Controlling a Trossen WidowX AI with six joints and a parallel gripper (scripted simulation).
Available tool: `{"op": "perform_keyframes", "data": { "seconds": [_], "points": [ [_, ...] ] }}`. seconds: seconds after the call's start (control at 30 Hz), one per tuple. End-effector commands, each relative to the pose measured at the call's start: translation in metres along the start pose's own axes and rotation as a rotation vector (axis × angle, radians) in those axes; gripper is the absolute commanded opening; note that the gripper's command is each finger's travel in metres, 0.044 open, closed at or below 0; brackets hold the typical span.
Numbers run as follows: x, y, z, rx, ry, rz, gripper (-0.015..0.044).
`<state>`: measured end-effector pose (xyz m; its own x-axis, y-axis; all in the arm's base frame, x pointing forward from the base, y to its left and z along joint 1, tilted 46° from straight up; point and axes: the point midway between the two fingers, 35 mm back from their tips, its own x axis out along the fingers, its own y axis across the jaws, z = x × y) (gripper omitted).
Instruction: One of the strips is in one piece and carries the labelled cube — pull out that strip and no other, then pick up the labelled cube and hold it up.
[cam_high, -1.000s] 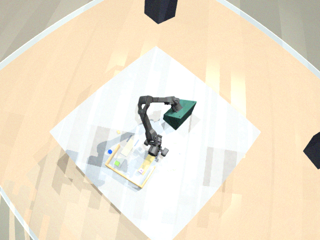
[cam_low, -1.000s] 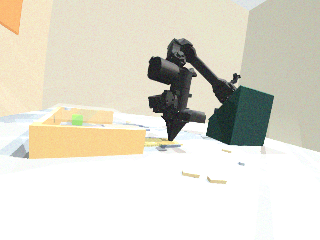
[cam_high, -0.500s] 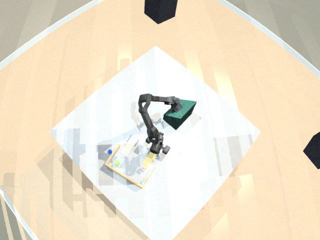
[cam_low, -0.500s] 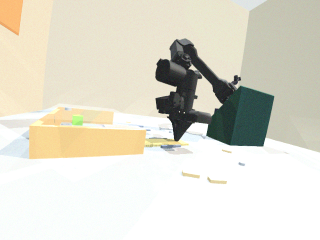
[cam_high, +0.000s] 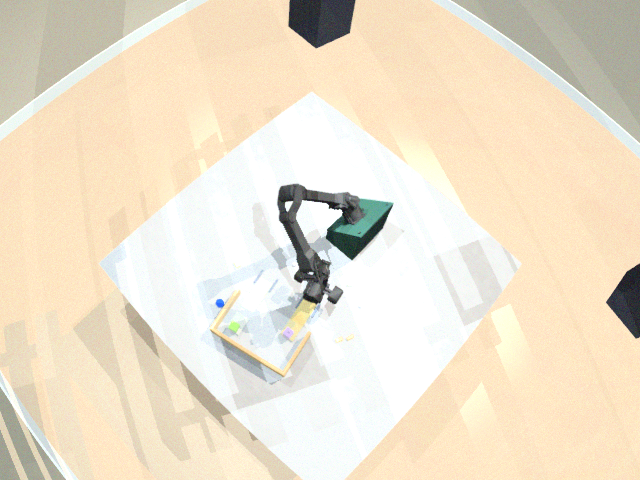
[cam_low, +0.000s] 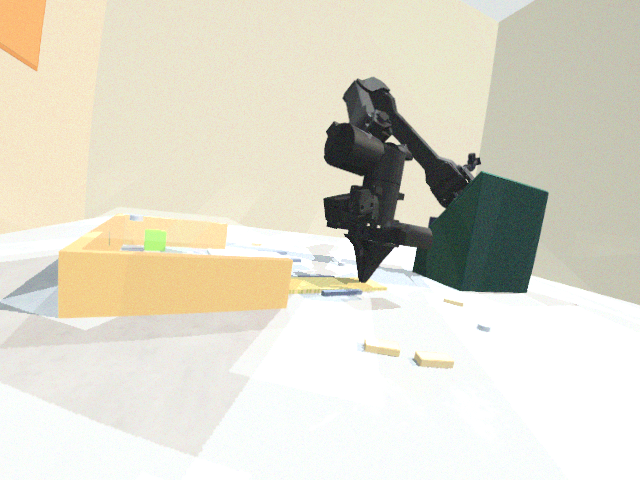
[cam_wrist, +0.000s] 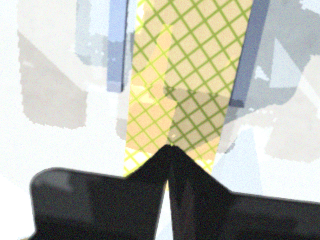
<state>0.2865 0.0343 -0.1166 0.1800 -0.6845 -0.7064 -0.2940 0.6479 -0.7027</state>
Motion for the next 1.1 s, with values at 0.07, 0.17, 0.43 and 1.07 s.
{"op": "perform_keyframes", "data": {
  "seconds": [0.07,0.17,0.43,1.07],
  "points": [
    [0.005,-0.001,-0.019,-0.007,0.029,0.002,0.0000],
    [0.005,-0.001,-0.023,-0.007,0.029,0.002,0.0000],
    [0.005,-0.001,-0.033,-0.007,0.030,0.002,0.0000],
    [0.004,-0.001,-0.057,-0.008,0.031,0.002,0.0000]
  ]
}}
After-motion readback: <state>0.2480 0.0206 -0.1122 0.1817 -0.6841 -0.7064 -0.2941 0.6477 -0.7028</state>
